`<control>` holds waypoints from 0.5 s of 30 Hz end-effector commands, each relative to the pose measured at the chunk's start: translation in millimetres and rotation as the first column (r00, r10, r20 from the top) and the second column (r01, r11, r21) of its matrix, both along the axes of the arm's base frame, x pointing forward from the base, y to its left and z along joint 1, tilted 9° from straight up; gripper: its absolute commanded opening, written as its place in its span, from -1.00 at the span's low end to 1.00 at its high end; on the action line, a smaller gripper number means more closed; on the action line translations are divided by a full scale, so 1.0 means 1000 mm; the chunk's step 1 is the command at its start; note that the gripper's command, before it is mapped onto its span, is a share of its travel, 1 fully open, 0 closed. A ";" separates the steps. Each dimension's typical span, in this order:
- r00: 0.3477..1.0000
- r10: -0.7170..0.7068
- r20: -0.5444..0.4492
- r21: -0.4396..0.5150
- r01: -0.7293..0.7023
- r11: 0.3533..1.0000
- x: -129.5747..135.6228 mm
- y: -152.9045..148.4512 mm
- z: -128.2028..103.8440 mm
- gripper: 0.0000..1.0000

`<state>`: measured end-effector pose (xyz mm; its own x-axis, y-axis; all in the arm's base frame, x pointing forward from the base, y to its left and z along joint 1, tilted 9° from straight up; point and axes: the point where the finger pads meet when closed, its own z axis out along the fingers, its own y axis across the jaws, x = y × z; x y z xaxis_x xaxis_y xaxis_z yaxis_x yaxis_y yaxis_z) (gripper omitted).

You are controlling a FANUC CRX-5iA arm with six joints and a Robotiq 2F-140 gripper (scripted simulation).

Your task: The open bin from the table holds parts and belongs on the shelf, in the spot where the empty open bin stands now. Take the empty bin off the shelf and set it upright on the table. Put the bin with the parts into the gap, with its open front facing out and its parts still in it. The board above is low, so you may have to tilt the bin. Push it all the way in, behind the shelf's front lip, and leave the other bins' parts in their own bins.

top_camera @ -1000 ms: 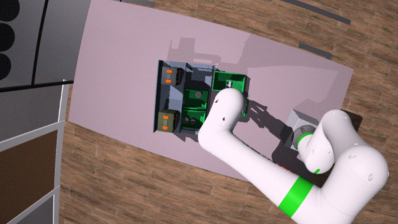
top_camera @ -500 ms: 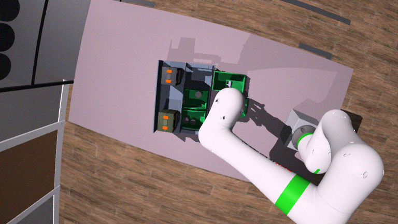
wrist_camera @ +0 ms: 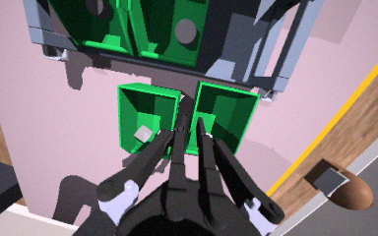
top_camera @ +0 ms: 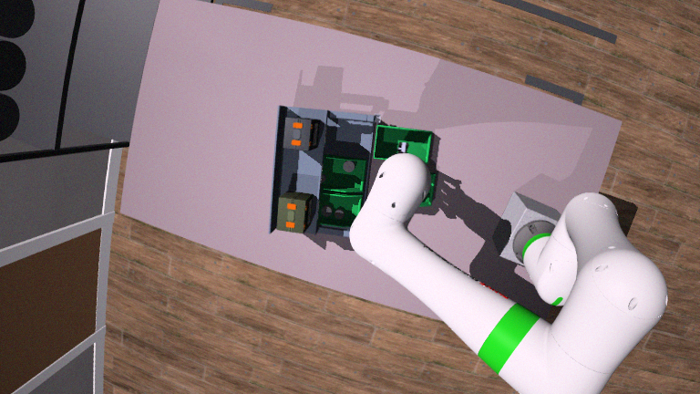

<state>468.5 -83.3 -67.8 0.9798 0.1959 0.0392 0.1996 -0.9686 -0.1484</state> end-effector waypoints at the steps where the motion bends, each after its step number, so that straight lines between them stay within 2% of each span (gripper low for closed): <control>1: 1.000 0.000 0.002 -0.001 0.000 1.000 0.001 0.000 -0.001 -0.53; 15: 1.000 0.000 0.002 -0.001 0.000 1.000 0.001 0.000 -0.003 -0.53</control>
